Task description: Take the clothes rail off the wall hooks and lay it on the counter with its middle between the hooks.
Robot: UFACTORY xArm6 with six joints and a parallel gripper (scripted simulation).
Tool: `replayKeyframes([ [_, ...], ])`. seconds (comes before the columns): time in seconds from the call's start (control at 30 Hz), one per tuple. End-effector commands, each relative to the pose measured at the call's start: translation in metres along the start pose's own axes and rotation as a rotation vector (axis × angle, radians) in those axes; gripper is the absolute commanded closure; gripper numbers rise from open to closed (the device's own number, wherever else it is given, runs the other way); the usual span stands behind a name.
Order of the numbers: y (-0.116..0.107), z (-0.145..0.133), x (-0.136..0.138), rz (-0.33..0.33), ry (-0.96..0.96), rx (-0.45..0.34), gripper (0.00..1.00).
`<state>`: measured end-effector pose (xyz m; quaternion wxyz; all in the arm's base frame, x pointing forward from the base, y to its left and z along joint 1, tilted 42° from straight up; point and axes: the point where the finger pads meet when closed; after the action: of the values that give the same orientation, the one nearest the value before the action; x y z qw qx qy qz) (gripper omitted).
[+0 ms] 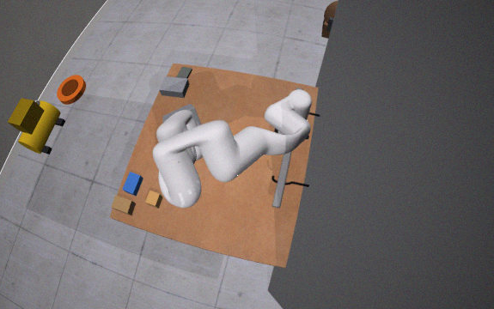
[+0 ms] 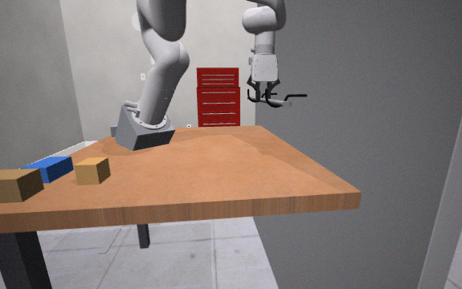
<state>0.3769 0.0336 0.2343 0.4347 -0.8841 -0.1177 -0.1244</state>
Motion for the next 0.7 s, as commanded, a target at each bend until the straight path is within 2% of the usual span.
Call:
replayKeyframes([
  [0.0, -0.0010, 0.0000, 0.0010, -0.003, 0.001, 0.002, 1.00],
  [0.67, -0.0103, 0.0000, 0.0011, -0.003, 0.001, 0.001, 1.00],
])
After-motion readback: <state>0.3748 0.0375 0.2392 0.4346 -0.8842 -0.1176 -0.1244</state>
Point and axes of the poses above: the point where the finger pads meet when closed, its own y axis out along the fingers, its own x axis across the jaws, z = x × y, and after that the axes turned 11 degrees about -y, right-handed
